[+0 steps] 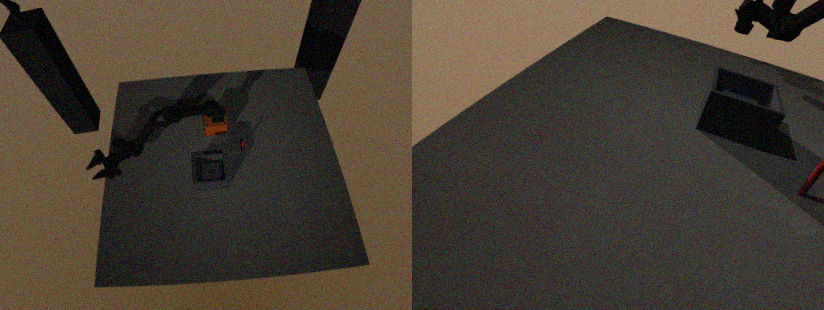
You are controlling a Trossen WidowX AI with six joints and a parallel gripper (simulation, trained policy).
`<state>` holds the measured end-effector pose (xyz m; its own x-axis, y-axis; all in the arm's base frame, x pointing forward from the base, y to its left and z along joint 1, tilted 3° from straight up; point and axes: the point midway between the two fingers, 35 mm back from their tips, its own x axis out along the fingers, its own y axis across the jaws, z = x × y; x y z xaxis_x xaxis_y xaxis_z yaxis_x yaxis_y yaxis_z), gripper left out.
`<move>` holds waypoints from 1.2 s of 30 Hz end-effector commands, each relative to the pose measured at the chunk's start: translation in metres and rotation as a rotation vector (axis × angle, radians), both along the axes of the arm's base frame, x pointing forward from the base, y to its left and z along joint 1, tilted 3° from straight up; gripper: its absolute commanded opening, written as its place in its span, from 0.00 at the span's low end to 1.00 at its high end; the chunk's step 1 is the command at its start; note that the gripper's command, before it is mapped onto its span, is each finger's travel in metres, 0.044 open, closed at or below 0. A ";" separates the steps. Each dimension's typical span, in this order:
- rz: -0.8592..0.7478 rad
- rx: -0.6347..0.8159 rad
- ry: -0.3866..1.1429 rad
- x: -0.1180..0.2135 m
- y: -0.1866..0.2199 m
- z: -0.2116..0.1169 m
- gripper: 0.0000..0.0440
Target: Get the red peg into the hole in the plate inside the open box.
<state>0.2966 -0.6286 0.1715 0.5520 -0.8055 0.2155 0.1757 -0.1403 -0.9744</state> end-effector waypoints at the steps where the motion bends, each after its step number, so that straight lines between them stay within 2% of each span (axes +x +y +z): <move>1: 0.015 0.019 -0.005 0.007 0.003 0.001 0.95; 3: 0.052 0.071 -0.019 0.024 0.013 0.000 1.00; 19: 0.259 0.555 -0.167 0.148 0.120 0.005 1.00; 28: 0.322 0.848 -0.227 0.202 0.208 0.009 1.00; 36: 0.335 1.117 -0.260 0.233 0.304 0.015 1.00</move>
